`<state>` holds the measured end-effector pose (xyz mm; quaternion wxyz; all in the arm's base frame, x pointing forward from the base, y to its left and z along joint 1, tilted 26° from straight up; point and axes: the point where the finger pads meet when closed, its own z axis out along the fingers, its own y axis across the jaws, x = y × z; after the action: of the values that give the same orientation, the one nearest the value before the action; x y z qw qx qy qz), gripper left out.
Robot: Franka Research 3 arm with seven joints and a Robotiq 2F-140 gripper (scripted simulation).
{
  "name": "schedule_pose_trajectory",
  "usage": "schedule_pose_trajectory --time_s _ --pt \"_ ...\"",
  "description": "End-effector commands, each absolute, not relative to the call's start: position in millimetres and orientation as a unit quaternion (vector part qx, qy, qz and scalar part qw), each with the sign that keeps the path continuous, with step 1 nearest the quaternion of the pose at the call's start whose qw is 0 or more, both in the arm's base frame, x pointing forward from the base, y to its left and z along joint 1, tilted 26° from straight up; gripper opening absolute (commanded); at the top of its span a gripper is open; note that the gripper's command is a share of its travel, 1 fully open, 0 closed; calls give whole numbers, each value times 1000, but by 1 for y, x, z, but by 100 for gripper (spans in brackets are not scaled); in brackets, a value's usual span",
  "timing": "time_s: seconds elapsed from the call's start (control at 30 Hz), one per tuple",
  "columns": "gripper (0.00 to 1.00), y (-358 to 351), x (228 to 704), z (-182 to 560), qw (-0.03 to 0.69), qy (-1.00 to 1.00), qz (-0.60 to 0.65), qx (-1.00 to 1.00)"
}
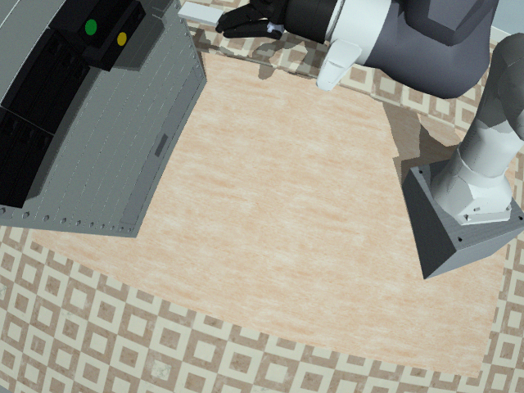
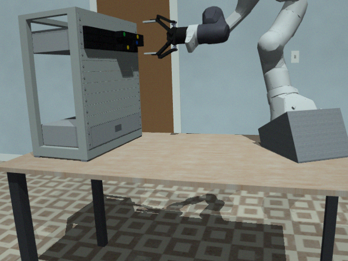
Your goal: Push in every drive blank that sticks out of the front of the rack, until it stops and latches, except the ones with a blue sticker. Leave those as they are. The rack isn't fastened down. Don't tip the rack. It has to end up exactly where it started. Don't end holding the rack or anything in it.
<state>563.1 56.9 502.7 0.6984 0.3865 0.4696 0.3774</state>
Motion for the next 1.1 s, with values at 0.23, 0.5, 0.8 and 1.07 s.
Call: schedule_pose_trajectory --time_s 0.23,0.5,0.8,1.07 --pt "100 28 554 516 686 480 385 388" --pt "100 26 554 517 686 480 385 388" --pt "100 26 554 517 686 480 385 388" --pt "100 26 554 517 686 480 385 388"
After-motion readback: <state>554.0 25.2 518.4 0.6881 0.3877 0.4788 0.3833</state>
